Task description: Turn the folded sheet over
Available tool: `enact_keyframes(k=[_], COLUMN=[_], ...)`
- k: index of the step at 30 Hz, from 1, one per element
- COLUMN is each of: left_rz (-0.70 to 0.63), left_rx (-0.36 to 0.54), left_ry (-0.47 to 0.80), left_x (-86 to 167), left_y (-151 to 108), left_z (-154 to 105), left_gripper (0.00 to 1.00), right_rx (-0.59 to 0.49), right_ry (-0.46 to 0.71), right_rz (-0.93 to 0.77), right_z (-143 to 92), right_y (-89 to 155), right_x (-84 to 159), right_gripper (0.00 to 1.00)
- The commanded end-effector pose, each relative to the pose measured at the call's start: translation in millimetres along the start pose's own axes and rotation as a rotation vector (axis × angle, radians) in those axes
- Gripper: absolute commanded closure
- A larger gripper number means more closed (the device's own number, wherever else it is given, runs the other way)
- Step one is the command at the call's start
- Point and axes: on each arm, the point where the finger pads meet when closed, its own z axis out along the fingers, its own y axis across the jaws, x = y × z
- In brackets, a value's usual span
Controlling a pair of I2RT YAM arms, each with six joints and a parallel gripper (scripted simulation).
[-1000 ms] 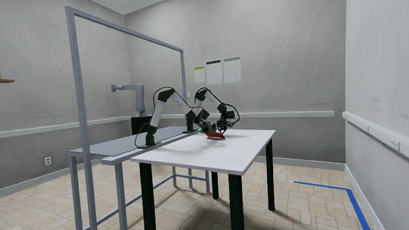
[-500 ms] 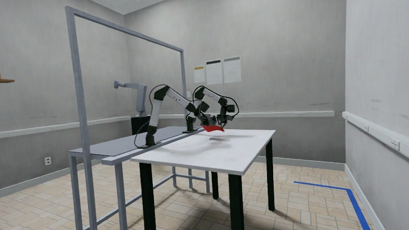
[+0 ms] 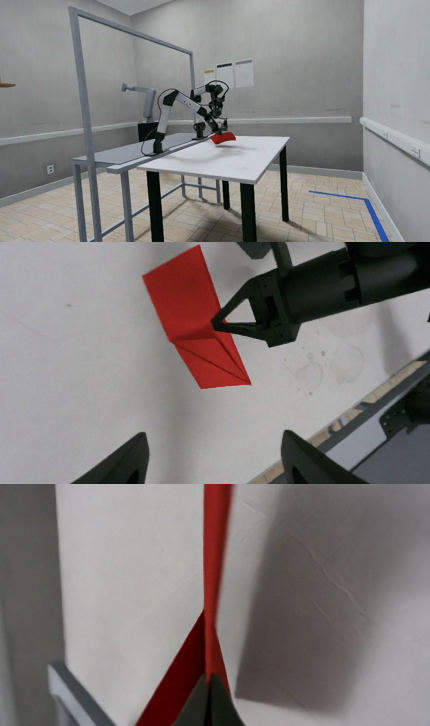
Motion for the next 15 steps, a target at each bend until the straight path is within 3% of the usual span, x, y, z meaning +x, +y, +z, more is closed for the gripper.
enact_keyframes(k=[1,8,13,15], left_rz=[0.021,0.124,0.158,0.158], left_rx=[-0.115,-0.141,-0.145,-0.145], left_ry=[-0.003,-0.169,-0.251,-0.251], left_x=[15.2,35.6,48.4,48.4], left_y=[-7.1,-33.3,-38.5,-38.5], left_z=[-26.6,-86.5,-114.0,-114.0], left_gripper=[0.35,0.35,0.35,0.35], right_rx=[0.137,0.271,0.365,0.365], right_ry=[0.035,0.050,0.061,0.061], right_rz=[-0.229,-0.578,-0.809,-0.809], right_z=[2.1,3.6,4.9,4.9], right_y=[-4.9,3.8,8.5,8.5], right_x=[-5.0,-12.6,-16.6,-16.6], right_gripper=[0.99,0.99,0.99,0.99])
